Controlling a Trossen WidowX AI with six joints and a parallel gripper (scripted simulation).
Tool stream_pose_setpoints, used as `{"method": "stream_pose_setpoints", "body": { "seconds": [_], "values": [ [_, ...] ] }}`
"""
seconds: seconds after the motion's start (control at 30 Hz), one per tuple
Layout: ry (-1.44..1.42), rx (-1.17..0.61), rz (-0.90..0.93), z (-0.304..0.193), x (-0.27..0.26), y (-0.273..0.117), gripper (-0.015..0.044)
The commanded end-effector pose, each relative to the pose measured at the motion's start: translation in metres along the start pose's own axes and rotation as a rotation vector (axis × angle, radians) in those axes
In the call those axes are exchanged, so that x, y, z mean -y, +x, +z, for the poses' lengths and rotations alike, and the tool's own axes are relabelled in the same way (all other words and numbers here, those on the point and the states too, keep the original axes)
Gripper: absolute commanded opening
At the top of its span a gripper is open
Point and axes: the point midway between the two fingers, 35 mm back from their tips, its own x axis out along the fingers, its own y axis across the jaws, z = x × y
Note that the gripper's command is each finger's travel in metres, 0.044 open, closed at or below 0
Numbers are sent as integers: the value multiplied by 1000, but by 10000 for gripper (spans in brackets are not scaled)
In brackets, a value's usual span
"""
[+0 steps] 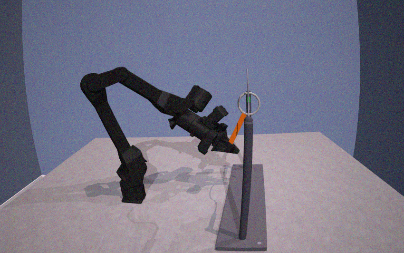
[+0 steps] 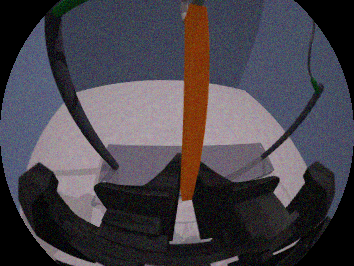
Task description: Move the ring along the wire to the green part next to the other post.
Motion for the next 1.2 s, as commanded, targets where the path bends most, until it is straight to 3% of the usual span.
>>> {"method": "stream_pose_setpoints", "body": {
  "seconds": [0.0, 1.17],
  "values": [
    [33, 0, 20, 1, -9, -1, -150],
    [62, 15, 27, 3, -48, -7, -150]
  ]
}}
